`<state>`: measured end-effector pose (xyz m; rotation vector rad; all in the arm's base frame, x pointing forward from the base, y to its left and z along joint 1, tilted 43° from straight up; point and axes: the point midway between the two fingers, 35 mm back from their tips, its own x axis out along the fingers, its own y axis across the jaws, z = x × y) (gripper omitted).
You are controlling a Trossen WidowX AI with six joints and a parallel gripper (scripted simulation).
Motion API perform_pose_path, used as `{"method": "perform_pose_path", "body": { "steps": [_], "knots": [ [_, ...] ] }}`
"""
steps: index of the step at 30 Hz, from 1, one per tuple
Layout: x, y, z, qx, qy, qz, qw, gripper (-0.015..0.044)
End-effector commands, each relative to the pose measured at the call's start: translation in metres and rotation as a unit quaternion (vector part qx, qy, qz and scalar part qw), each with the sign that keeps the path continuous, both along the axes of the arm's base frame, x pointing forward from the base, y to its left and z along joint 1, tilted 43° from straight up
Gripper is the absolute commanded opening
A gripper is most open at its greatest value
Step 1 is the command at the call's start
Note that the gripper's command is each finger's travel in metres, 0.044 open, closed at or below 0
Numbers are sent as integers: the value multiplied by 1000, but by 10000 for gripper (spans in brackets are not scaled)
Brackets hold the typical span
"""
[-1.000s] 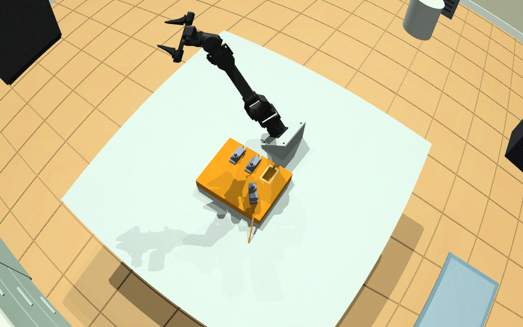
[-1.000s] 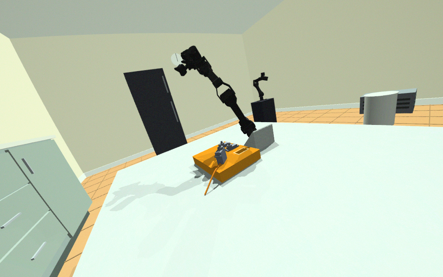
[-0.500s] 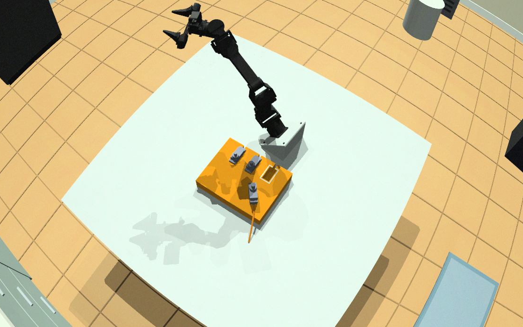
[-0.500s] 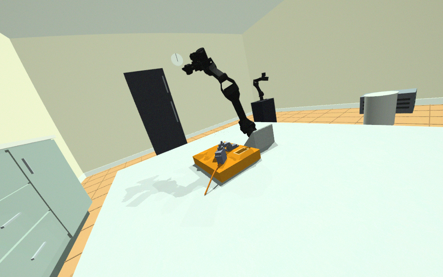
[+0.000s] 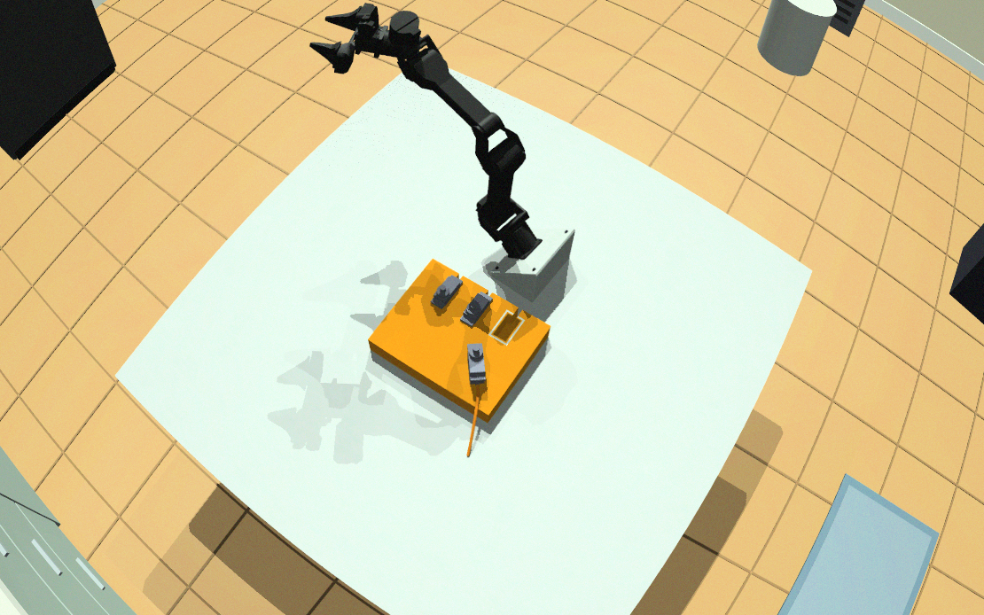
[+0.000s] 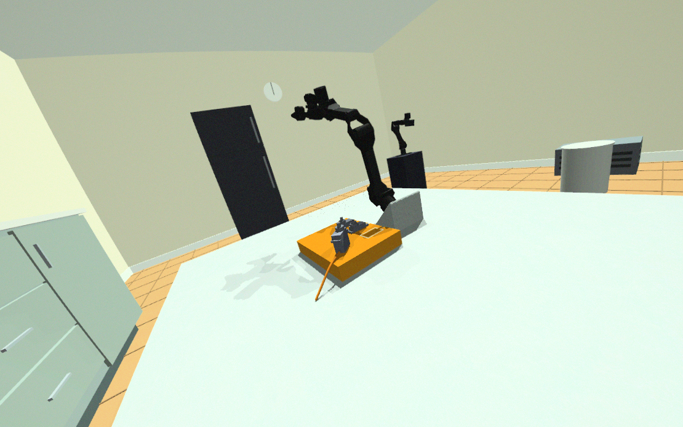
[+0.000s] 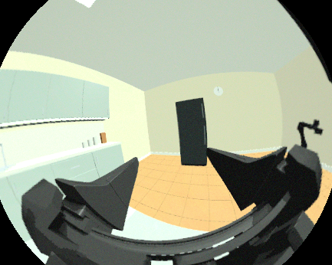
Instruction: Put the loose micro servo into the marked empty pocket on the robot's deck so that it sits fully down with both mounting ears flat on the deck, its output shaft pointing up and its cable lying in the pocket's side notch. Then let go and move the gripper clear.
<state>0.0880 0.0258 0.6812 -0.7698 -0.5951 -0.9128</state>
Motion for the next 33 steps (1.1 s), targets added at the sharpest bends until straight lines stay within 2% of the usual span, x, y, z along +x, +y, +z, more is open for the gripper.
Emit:
{"method": "perform_pose_path", "body": {
  "steps": [1, 12, 19, 33],
  "knots": [
    [-7, -22, -1, 30, -12, 17, 999, 440],
    [-12, -90, -14, 134, -39, 80, 987, 440],
    [-5, -112, -20, 161, -35, 104, 981, 440],
    [34, -171, -52, 271, -18, 175, 946, 440]
  ]
}}
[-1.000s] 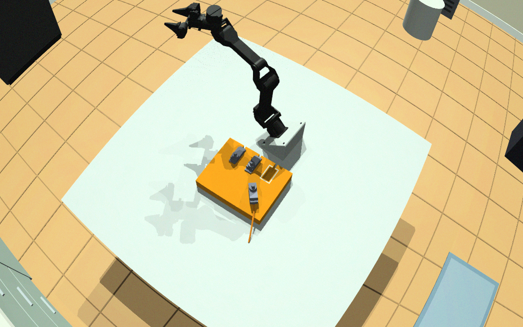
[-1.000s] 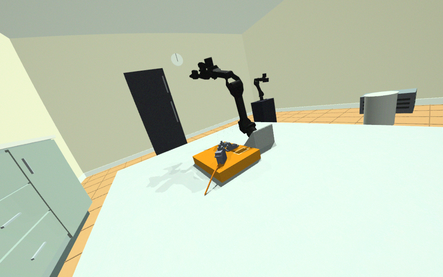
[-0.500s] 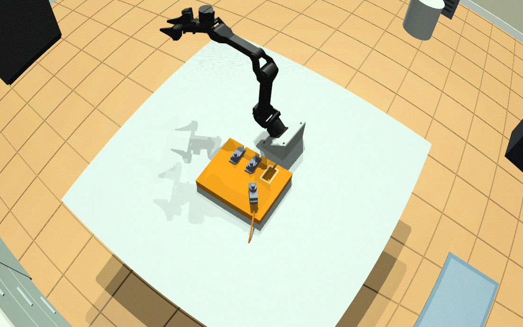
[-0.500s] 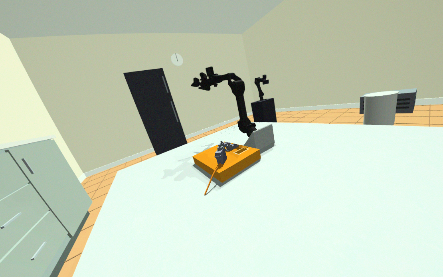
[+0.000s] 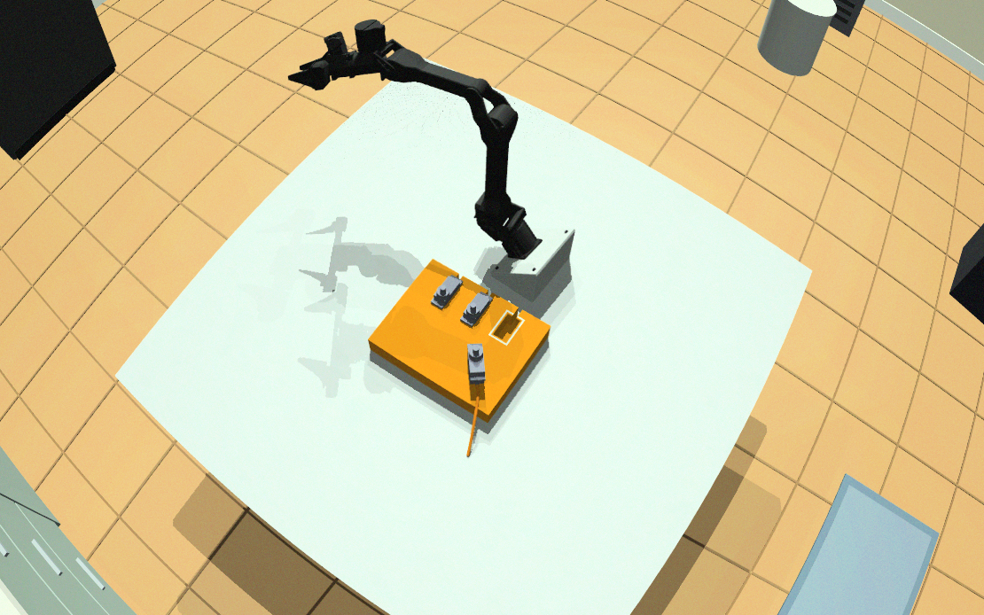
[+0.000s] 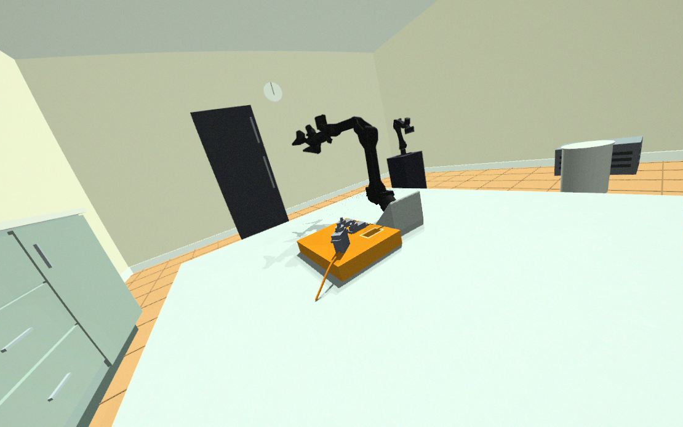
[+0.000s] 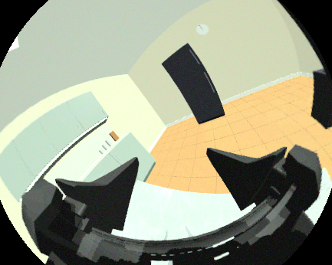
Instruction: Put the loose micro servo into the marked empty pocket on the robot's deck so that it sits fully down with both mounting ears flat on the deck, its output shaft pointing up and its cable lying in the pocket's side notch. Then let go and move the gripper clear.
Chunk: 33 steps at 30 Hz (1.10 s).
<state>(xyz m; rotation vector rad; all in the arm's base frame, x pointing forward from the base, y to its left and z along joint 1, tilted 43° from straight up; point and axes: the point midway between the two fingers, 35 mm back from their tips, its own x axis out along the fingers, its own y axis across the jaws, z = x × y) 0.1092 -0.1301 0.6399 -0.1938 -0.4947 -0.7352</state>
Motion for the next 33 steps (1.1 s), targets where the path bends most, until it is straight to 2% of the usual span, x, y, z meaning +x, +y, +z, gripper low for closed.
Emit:
{"method": "perform_pose_path", "body": {
  "steps": [1, 15, 22, 33],
  "knots": [
    [15, -17, -12, 31, 11, 20, 999, 440],
    [84, -60, -63, 139, 65, 90, 984, 440],
    [110, -64, -81, 169, 88, 114, 975, 440],
    [180, -65, -142, 251, 170, 157, 940, 440]
  ]
}}
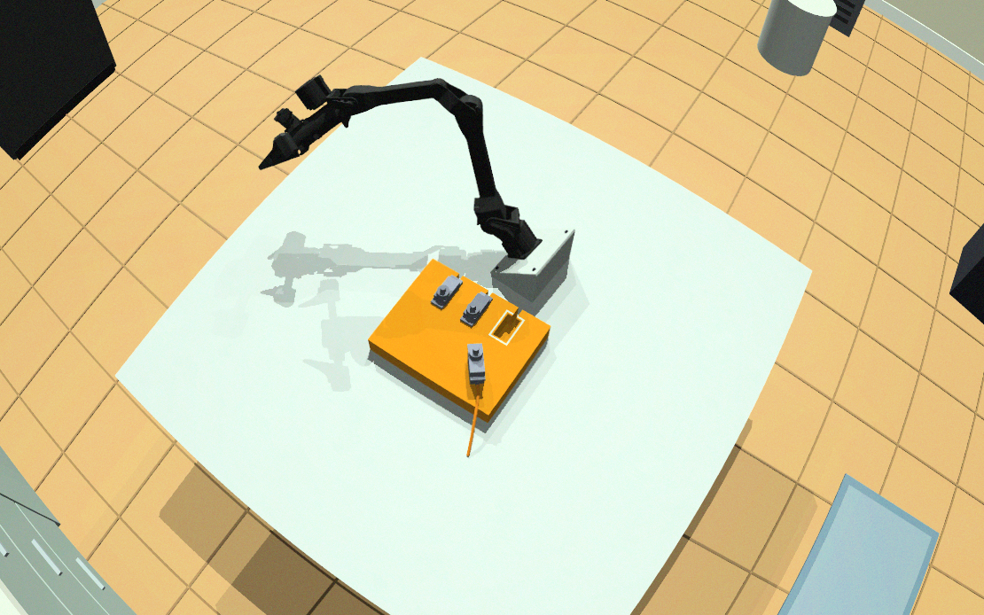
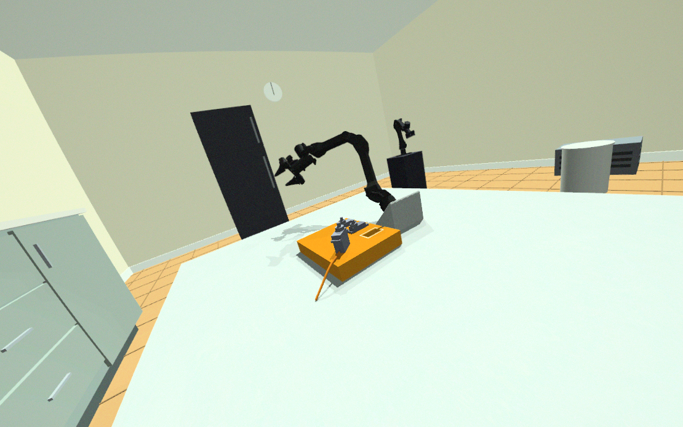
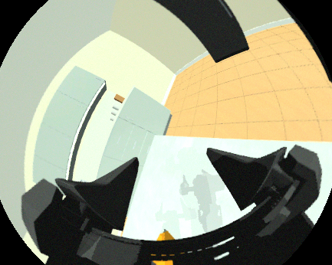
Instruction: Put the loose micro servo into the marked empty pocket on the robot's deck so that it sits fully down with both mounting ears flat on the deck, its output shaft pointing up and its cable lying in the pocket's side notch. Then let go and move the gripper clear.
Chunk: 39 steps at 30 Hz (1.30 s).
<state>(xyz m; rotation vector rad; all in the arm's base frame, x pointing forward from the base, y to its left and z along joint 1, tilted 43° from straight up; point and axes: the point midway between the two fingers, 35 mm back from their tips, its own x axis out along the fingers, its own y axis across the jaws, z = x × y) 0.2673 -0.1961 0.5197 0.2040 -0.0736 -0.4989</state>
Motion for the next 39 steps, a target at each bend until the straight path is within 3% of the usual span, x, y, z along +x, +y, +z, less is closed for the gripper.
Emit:
{"method": "perform_pose_path", "body": {
  "steps": [1, 13, 19, 39],
  "knots": [
    [28, 2, -28, 29, 41, 19, 999, 440],
    [94, 35, -102, 78, 155, 78, 982, 440],
    [109, 47, -123, 85, 188, 93, 974, 440],
    [163, 148, -254, 77, 413, 165, 892, 440]
  ]
}}
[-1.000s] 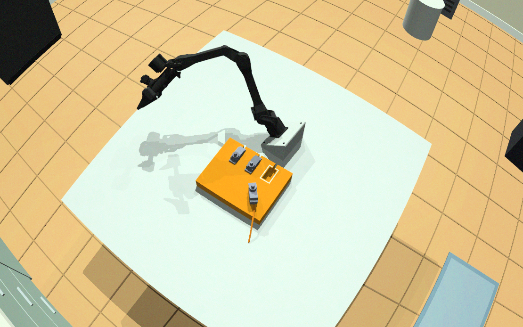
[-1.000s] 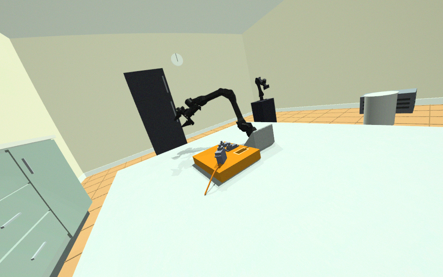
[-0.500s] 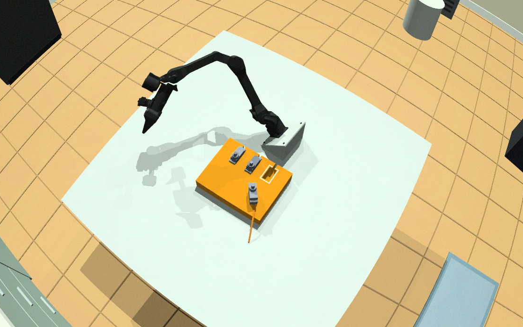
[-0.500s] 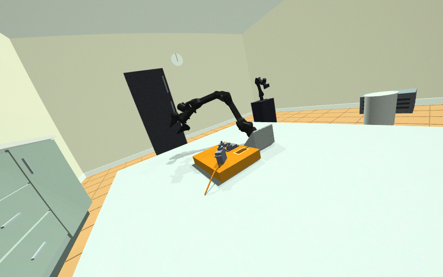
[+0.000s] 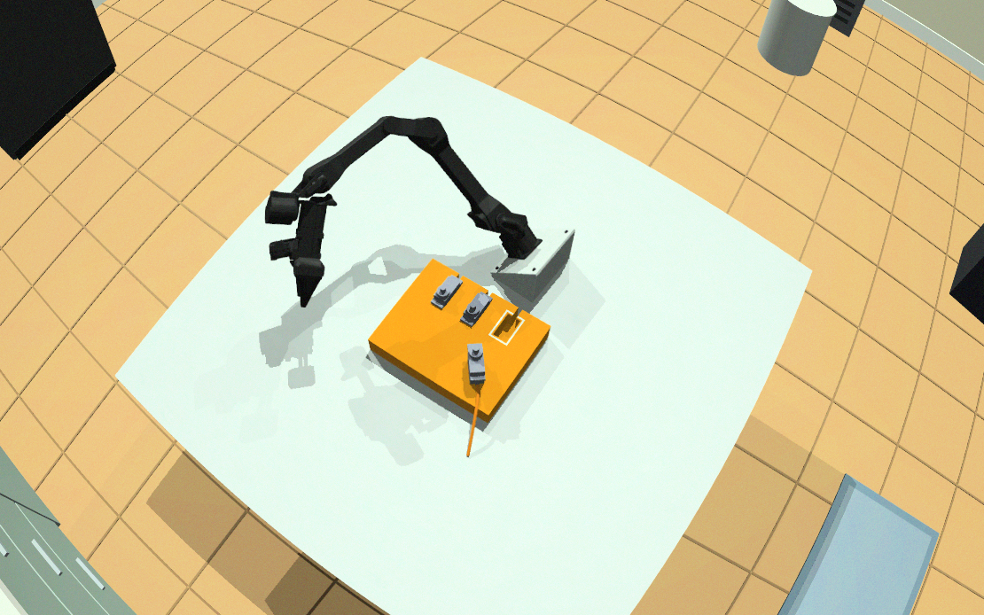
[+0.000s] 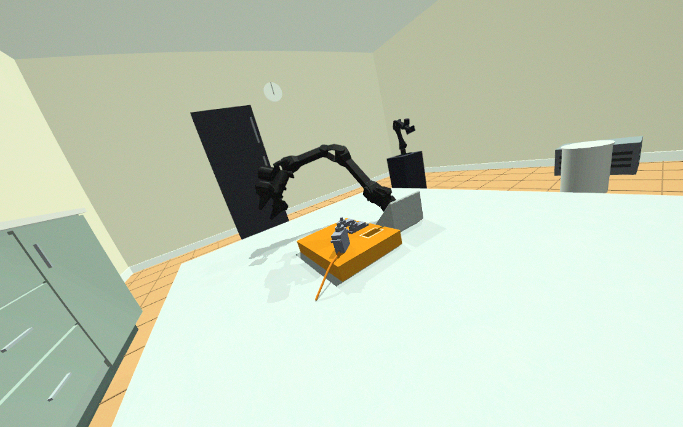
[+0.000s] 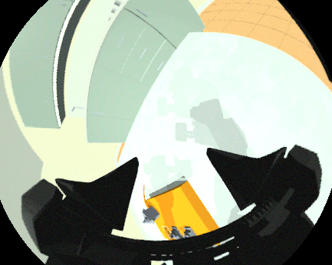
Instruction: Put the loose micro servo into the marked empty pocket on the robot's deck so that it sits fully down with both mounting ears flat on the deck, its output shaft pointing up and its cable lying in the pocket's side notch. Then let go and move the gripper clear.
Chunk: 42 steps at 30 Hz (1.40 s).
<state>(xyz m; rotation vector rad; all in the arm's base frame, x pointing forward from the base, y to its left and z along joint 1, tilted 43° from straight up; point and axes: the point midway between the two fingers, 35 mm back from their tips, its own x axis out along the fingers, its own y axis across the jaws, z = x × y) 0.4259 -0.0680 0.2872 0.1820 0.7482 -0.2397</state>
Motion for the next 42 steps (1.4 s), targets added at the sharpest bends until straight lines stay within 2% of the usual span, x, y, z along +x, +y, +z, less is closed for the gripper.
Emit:
{"method": "perform_pose_path", "body": {
  "steps": [1, 11, 23, 42],
  "knots": [
    [6, 26, -29, -11, 53, 26, 998, 440],
    [3, 87, -93, -48, 172, 84, 980, 440],
    [-22, 152, -157, -124, 297, 157, 934, 440],
    [-88, 227, -231, -311, 448, 270, 793, 440]
  ]
}}
